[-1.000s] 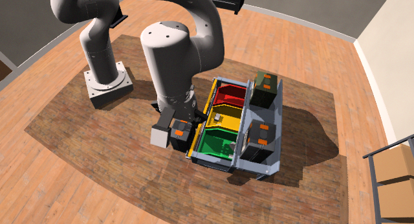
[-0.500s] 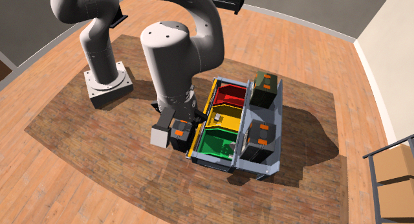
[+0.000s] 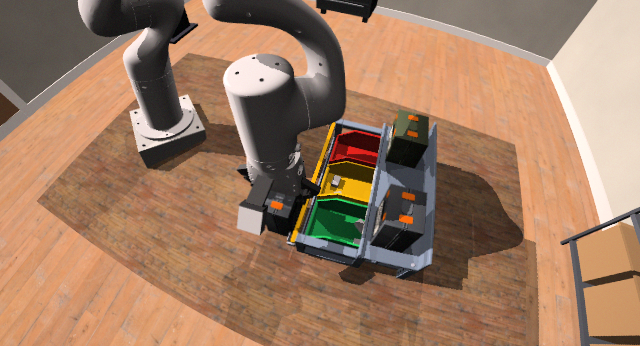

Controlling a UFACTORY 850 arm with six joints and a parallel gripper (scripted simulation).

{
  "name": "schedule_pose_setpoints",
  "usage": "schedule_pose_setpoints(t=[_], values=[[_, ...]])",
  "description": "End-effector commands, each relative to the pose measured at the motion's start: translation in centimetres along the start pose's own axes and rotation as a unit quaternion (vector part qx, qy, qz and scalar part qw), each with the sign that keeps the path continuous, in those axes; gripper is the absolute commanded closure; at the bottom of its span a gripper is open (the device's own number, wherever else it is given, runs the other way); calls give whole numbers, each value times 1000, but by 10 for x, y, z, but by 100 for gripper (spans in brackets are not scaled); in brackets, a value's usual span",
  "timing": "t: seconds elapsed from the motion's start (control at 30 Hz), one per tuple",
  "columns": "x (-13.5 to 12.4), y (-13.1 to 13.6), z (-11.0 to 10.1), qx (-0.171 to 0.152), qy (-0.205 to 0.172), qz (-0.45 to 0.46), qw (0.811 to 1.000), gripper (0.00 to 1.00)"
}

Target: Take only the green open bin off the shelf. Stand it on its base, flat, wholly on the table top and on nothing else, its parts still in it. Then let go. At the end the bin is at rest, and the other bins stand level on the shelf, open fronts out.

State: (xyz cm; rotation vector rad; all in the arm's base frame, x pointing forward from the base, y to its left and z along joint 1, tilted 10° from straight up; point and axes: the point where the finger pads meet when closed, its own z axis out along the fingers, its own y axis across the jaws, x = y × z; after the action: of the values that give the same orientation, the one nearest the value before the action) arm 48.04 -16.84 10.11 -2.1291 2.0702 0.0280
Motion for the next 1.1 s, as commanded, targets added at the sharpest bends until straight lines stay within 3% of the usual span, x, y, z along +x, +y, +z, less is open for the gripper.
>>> schedule_pose_setpoints(t=[0.0,0.2,1.07], values=[[0,-1,0,1,0,0,1000,0],[0,-1,29,1,0,0,1000,0],[0,-1,27,1,0,0,1000,0]])
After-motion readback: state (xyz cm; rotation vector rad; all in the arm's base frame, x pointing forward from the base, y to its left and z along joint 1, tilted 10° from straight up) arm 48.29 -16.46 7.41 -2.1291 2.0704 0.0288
